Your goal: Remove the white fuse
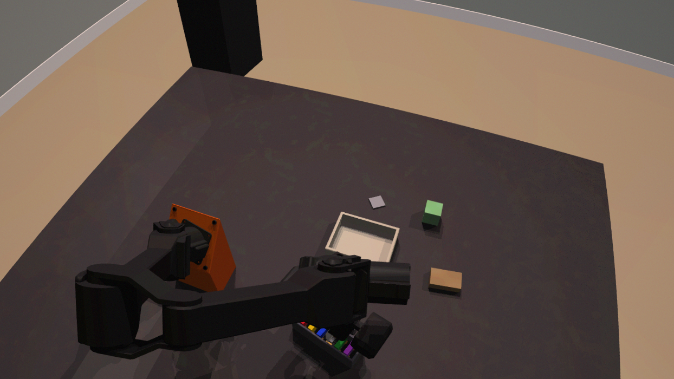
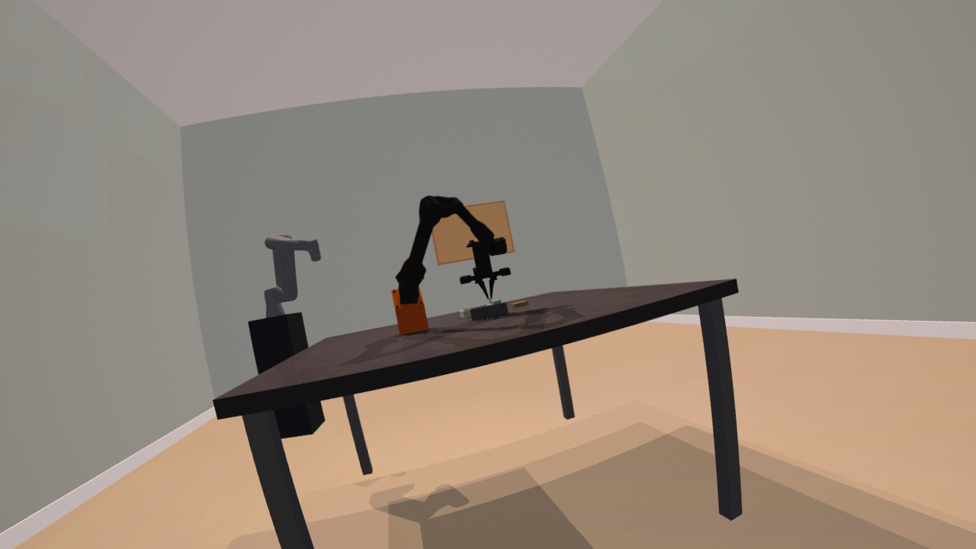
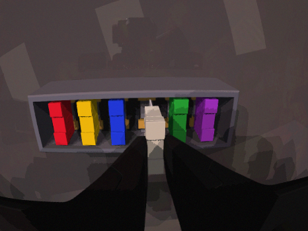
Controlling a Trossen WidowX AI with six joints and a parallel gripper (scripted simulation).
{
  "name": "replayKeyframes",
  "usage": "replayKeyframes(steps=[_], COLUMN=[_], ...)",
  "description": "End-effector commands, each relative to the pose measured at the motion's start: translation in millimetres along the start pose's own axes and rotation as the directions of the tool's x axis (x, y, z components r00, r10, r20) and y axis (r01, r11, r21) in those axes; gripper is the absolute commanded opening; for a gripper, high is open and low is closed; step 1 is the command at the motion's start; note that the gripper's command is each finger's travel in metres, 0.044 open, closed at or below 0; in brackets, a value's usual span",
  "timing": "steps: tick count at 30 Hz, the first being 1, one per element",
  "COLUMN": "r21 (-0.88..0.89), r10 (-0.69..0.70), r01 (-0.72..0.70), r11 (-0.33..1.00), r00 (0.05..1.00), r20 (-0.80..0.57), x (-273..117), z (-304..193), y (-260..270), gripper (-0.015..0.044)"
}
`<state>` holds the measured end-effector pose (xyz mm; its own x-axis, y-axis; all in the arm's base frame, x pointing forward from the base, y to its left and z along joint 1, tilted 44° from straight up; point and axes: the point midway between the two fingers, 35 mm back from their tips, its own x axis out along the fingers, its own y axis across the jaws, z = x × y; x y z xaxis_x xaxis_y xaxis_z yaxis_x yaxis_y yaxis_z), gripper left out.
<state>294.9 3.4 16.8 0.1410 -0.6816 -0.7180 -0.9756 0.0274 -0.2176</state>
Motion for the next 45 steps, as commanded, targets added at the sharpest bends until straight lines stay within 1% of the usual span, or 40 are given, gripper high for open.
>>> replayKeyframes(steps=[1, 12, 28, 45], r21=[0.004, 0.003, 0.003, -0.001], r10=[0.003, 0.003, 0.003, 0.006], r01=[-0.003, -0.003, -0.003, -0.006], r11=[1.0, 1.0, 1.0, 1.0], r00=[1.0, 1.0, 1.0, 1.0], r20=[0.002, 0.001, 0.002, 0.028], x=[-1.9, -7.4, -29.7, -38.3], z=[0.0, -0.2, 0.7, 93.4], y=[0.4, 0.5, 0.5, 11.3], gripper=[0.0, 0.0, 0.0, 0.0])
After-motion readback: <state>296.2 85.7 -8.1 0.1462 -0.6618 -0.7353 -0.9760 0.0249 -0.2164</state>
